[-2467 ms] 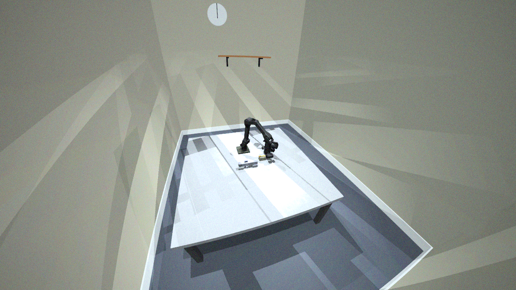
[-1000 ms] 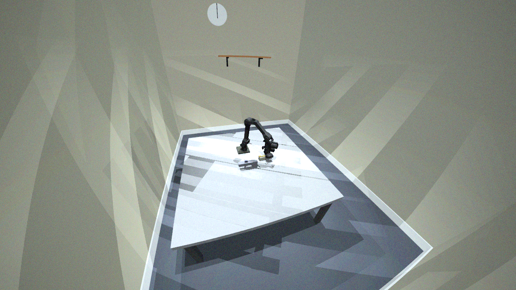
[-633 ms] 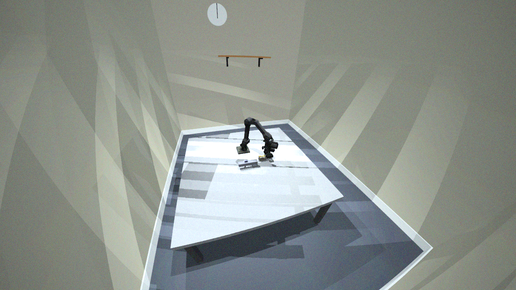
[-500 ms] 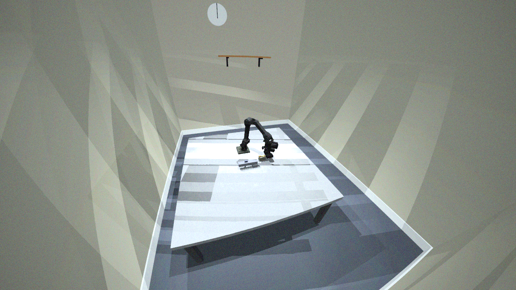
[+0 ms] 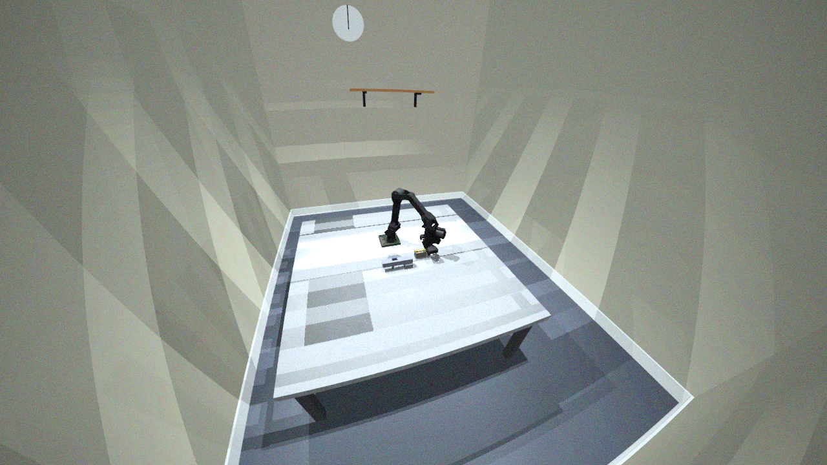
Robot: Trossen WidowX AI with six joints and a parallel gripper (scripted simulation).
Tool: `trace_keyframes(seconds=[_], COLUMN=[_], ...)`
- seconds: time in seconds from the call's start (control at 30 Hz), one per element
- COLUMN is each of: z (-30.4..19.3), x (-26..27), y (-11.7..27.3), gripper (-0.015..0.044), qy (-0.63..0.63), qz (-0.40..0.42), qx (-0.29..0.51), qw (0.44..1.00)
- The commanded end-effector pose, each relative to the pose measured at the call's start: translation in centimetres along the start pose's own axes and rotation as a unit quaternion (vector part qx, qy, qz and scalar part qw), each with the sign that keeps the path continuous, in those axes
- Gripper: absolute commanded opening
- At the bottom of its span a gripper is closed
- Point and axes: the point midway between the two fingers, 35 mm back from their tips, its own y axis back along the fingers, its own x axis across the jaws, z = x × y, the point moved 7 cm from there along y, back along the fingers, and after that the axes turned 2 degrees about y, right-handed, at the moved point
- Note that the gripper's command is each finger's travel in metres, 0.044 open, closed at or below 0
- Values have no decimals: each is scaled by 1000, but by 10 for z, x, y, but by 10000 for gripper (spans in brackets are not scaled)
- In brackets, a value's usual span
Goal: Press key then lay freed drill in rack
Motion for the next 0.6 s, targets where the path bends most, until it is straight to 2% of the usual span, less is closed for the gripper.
trace_keyframes(seconds=[0.0,0.23,0.57], z=[-1,0,2], x=[1,1,2], y=[0,2,51], gripper=[262,440,440], qy=[0,0,-1], qz=[3,3,5], qx=[3,4,14], qw=[1000,1000,1000])
